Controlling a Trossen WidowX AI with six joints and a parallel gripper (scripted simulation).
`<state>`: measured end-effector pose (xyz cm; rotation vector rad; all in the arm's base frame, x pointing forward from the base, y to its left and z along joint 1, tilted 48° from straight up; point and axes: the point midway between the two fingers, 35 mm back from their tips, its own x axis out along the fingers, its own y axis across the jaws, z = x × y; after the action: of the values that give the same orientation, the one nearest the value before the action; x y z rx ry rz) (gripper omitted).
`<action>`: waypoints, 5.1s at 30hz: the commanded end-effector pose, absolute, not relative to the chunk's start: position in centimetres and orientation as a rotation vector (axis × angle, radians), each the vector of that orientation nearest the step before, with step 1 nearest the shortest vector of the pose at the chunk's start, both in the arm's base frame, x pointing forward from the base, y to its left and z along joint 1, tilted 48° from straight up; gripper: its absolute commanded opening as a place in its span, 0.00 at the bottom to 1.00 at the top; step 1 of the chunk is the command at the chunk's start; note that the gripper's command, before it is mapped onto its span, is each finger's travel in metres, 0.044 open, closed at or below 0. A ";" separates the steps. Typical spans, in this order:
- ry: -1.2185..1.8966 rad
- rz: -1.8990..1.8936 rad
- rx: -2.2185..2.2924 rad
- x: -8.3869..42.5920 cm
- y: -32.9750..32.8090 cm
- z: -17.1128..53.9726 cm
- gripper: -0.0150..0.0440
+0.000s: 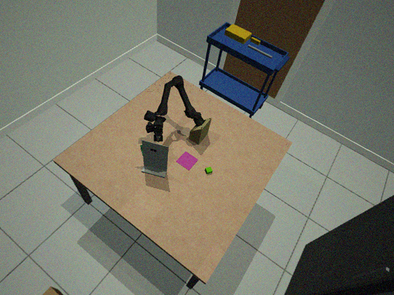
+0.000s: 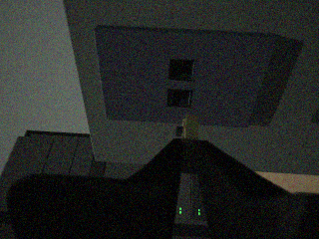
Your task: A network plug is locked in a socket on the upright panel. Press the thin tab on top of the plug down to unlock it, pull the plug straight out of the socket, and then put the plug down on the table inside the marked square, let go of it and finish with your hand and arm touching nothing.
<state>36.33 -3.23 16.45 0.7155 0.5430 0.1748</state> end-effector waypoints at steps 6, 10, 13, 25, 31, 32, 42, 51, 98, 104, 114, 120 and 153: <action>0.545 0.180 0.712 35.8 -3.3 16.6 0.25; 0.545 0.180 0.712 35.5 -3.4 16.7 0.25; 0.545 0.180 0.712 35.4 -3.4 16.7 0.25; 0.546 0.176 0.714 34.8 -2.3 17.9 0.25; 0.547 0.178 0.714 34.1 -0.7 19.4 0.25; 0.547 0.178 0.714 33.9 -0.4 19.6 0.25; 0.554 0.169 0.721 33.1 1.0 20.5 0.25; 0.638 0.035 0.775 34.3 1.4 15.9 0.25; 0.708 -0.714 0.695 28.9 2.2 -4.0 0.25; 0.657 -0.780 0.656 27.5 1.7 -5.1 0.25; 0.548 -0.859 0.585 25.1 0.9 -6.4 0.25; 0.540 -0.863 0.580 25.0 0.7 -6.5 0.25; 0.545 -0.865 0.582 25.1 -1.4 -8.7 0.25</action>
<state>25.20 -1.21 -8.51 0.5849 0.5379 -0.8681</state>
